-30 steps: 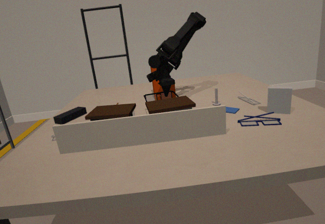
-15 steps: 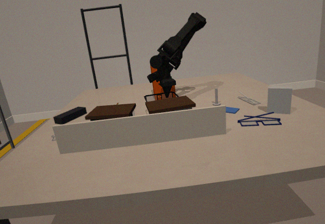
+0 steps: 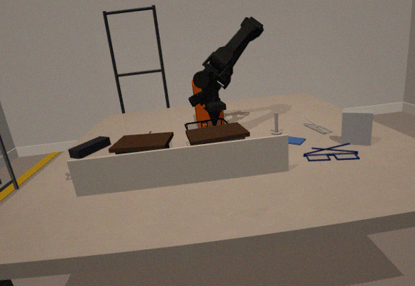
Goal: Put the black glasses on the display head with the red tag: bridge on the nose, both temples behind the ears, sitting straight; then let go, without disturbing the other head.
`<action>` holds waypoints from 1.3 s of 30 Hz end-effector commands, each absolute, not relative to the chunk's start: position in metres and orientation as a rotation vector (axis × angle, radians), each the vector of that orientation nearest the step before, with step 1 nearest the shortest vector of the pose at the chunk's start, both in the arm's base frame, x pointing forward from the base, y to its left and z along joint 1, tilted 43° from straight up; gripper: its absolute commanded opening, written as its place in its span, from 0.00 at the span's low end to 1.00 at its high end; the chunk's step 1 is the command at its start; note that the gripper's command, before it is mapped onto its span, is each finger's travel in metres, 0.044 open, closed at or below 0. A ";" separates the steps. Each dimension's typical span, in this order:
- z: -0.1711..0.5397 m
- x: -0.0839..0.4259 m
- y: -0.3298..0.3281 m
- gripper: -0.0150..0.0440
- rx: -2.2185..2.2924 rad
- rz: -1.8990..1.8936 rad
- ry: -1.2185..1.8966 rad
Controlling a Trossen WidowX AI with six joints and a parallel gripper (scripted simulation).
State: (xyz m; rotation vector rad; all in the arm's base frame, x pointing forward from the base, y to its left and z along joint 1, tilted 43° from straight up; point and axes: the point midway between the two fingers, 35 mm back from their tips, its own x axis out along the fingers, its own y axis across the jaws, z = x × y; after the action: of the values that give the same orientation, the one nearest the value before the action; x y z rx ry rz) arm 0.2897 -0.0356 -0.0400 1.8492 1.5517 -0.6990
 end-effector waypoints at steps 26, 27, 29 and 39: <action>-0.036 0.331 -0.039 0.25 1.854 -0.695 1.547; -0.036 0.332 -0.039 0.25 1.854 -0.695 1.547; -0.035 0.335 -0.039 0.25 1.854 -0.695 1.546; -0.034 0.348 -0.041 0.25 1.854 -0.694 1.546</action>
State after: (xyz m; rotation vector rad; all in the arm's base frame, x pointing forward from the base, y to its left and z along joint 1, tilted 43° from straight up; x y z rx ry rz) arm 0.3412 -0.0396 -0.0358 1.8491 1.5502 -0.6963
